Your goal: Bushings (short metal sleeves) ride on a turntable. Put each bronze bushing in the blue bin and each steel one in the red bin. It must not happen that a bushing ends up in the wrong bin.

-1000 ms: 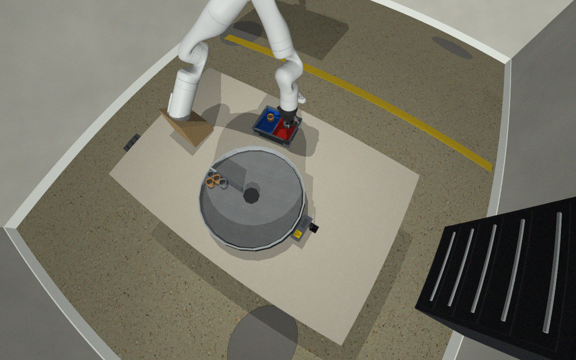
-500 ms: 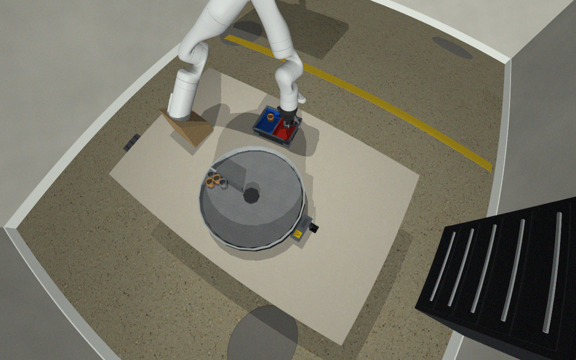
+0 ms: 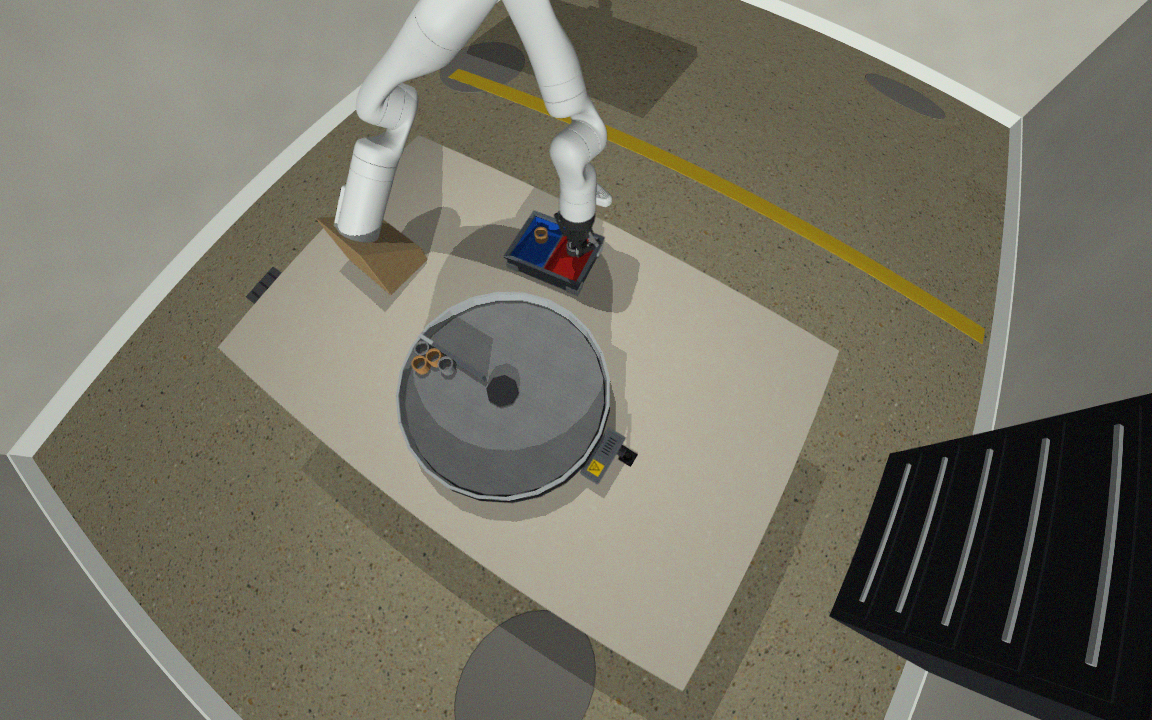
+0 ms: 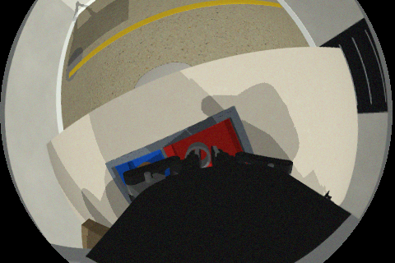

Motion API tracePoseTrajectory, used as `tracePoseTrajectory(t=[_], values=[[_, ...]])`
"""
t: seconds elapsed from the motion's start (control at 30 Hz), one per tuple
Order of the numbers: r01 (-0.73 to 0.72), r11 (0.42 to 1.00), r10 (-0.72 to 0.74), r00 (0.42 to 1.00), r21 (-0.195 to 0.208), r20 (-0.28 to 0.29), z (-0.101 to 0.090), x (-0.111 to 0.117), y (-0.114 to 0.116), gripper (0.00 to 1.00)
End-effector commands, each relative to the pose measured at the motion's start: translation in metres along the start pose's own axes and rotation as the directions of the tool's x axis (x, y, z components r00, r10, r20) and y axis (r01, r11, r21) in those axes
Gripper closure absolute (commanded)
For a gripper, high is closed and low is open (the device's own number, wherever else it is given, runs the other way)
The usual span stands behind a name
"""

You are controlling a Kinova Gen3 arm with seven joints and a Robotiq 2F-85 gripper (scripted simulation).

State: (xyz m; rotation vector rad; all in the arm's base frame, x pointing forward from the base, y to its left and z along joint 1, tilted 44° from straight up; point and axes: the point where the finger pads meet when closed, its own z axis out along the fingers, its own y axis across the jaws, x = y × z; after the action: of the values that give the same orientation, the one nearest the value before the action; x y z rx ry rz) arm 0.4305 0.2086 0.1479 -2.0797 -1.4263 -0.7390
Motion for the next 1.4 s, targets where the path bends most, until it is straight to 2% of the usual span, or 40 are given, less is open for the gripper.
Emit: tracePoseTrajectory(t=[0.0,1.37], values=[[0.0,1.0,0.0,1.0,-0.001,0.0,-0.0005,0.0,0.0005,0.84],[0.0,1.0,0.0,1.0,-0.001,0.0,-0.0052,-0.0004,0.0012,0.84]])
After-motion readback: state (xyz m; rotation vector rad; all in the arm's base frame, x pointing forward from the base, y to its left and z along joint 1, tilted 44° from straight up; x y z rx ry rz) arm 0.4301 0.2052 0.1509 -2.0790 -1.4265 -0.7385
